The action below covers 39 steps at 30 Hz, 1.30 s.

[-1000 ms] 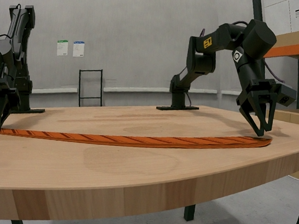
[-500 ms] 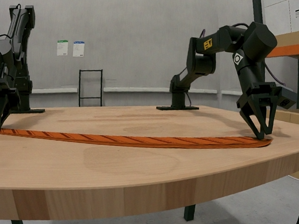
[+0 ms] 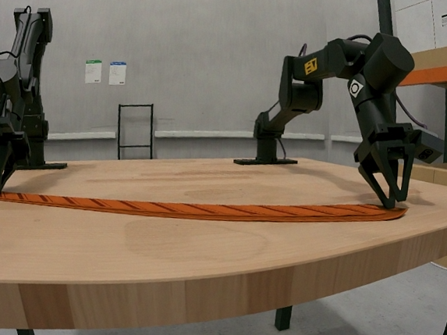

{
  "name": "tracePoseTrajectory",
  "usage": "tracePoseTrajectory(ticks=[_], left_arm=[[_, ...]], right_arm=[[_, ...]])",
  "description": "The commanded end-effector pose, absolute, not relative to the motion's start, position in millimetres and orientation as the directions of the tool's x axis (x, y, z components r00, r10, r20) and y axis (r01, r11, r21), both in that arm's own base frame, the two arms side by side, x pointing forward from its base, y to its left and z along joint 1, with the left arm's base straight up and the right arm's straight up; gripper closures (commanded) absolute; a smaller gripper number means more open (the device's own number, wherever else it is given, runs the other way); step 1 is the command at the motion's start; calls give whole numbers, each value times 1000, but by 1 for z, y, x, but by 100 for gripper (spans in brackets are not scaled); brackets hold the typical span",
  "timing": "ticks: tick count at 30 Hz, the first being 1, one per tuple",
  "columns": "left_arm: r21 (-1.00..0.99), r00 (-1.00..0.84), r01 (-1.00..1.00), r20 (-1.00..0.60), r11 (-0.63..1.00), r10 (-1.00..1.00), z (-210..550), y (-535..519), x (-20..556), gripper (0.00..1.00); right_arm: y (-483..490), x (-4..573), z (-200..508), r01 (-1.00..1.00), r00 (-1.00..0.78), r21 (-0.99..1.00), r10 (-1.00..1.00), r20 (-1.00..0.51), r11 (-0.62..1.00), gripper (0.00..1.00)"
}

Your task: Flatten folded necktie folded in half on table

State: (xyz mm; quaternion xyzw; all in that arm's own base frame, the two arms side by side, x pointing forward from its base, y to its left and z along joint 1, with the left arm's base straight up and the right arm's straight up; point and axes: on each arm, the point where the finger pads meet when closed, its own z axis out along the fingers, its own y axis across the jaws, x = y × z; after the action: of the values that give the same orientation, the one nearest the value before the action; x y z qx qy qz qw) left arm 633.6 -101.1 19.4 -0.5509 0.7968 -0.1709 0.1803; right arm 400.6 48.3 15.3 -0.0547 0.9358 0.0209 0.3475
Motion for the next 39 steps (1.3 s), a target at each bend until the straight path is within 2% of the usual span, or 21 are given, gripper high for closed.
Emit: tracePoseTrajectory(ticks=[1,39], left_arm=[[-171,-344,-923,-36,345,-938,25,-98,639,62],[-175,-344,-922,-37,345,-938,19,-98,639,62]], right_arm=[[46,398,9,-121,-760,0,-93,-643,993,96],[46,398,9,-121,-760,0,-93,-643,993,96]])
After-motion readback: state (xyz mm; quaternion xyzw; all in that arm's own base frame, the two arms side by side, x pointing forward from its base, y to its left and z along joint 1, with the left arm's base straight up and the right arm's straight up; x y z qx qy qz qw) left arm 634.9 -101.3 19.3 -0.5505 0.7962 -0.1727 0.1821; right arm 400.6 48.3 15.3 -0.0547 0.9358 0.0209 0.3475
